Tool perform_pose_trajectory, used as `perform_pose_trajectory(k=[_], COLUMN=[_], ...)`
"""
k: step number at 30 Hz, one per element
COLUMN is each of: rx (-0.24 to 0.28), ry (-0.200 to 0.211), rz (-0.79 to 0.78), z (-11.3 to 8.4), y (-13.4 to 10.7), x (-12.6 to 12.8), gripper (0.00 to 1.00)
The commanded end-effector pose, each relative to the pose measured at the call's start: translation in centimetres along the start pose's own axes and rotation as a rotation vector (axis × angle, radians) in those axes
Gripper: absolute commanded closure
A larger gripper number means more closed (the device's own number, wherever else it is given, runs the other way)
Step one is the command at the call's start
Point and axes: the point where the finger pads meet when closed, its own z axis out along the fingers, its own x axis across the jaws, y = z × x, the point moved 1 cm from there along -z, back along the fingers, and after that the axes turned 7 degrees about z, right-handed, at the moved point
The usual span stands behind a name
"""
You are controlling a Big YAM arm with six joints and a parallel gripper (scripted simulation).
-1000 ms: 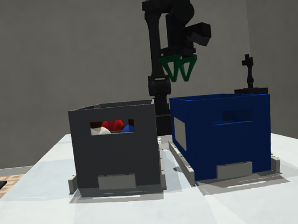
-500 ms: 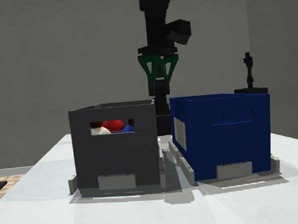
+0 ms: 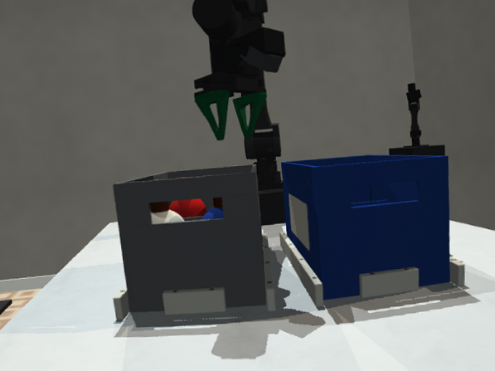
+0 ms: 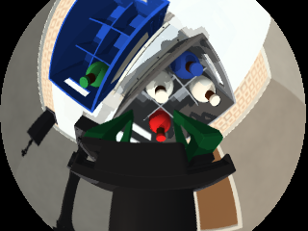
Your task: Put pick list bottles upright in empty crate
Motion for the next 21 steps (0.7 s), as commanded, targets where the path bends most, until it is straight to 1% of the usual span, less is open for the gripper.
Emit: perform_pose_trajectory(k=[1,2,4,5,6,7,21], rx=[-0.025,-0.025,-0.025,-0.027,-0.045,-0.05,-0.047], ry=[-0.025,-0.025,-0.025,-0.027,-0.046,-0.051,-0.048], rz=[-0.021,-0.021,-0.021,-0.041,-0.044,-0.044,-0.03], z=[-1.7,-1.7,-1.7,-1.9,-3.3,-3.6,-3.5], y=[0.8,0.7,0.7,1.5,1.5,1.5,1.0], x=[-3.3,-3.7,-3.7,-2.9,-2.7,-2.7,-3.3], gripper=[0.39,0.39,0.39,0.39,0.39,0.39,0.39])
